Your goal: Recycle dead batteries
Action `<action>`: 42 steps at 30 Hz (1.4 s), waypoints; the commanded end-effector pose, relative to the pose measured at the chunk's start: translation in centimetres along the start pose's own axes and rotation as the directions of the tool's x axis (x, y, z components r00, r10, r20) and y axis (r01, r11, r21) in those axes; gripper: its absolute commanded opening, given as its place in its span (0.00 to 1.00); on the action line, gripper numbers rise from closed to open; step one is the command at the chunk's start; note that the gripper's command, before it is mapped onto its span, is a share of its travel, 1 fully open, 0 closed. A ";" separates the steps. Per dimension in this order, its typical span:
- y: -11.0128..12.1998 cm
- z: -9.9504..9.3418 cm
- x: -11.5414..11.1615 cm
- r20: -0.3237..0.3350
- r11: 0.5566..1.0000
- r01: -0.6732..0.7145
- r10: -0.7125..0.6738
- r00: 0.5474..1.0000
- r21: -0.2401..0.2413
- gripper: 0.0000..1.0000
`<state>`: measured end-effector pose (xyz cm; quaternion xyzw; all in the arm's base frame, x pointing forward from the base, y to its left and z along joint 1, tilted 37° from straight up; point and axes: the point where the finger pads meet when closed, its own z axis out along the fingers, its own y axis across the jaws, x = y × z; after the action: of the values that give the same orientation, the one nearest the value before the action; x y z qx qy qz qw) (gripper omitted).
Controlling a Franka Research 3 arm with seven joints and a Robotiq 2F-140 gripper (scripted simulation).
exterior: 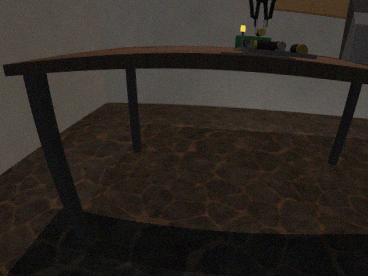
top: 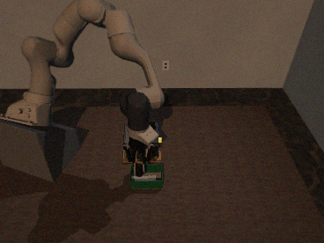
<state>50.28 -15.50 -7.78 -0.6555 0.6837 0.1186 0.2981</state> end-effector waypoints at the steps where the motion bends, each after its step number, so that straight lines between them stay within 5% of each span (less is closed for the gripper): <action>1: -0.3 -0.2 0.2 -0.005 1.000 0.004 -0.004 1.000 0.007 0.16; 42: -0.5 -0.2 0.4 -0.005 1.000 -0.017 0.017 1.000 0.007 0.16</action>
<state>50.73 -15.78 -7.68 -0.6505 0.6884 0.1172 0.2986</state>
